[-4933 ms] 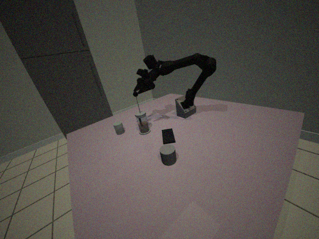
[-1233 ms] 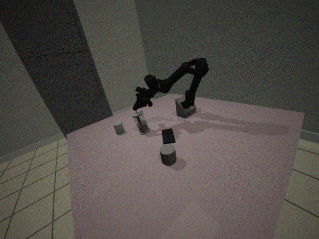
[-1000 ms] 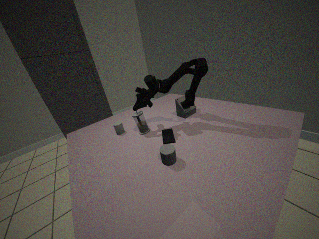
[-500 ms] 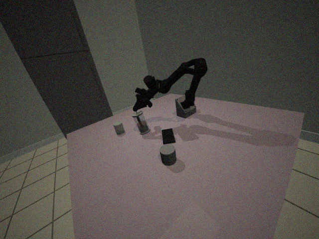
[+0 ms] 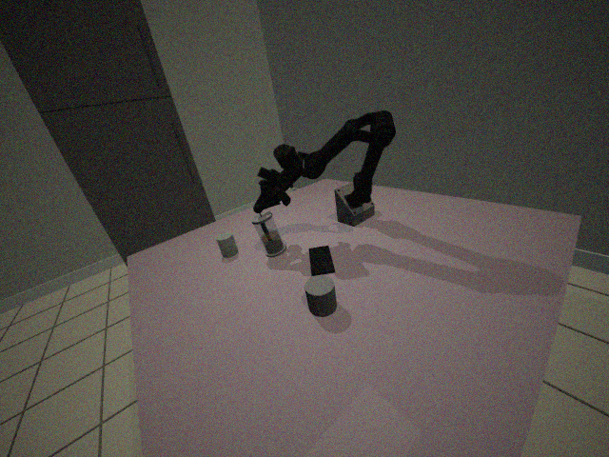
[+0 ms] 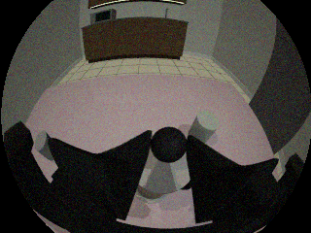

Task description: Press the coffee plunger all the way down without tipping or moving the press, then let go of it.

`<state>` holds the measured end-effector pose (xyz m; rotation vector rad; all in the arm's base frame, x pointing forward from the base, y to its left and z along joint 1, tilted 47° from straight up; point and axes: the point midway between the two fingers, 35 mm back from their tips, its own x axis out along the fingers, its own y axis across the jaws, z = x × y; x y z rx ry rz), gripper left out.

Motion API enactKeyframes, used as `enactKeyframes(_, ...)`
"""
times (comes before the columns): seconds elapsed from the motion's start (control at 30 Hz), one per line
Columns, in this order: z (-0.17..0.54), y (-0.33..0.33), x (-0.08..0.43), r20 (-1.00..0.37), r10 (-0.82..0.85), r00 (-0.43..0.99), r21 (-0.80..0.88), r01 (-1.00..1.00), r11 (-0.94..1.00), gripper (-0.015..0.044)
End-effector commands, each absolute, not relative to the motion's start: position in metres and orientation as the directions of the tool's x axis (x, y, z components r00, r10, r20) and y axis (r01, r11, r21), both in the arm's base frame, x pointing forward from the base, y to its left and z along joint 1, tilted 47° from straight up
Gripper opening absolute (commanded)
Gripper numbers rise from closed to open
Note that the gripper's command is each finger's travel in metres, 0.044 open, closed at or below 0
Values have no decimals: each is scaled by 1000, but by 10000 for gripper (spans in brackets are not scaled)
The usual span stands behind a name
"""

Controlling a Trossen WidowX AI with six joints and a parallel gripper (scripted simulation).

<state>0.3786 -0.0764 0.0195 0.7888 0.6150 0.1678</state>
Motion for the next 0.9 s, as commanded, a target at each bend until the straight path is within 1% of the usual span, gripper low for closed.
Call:
enactKeyframes(0.0, 19, -76, 379, -455, 363, 813, 707, 82, 702, 126)
enactKeyframes(0.1, 19, -76, 379, -455, 363, 813, 707, 82, 702, 126)
enactKeyframes(0.5, 19, -76, 379, -455, 363, 813, 707, 82, 702, 440)
enactKeyframes(0.7, 27, -85, 378, -459, 364, 810, 706, 84, 703, 440)
enactKeyframes(0.87, 66, -118, 368, -464, 371, 805, 707, 84, 702, 440)
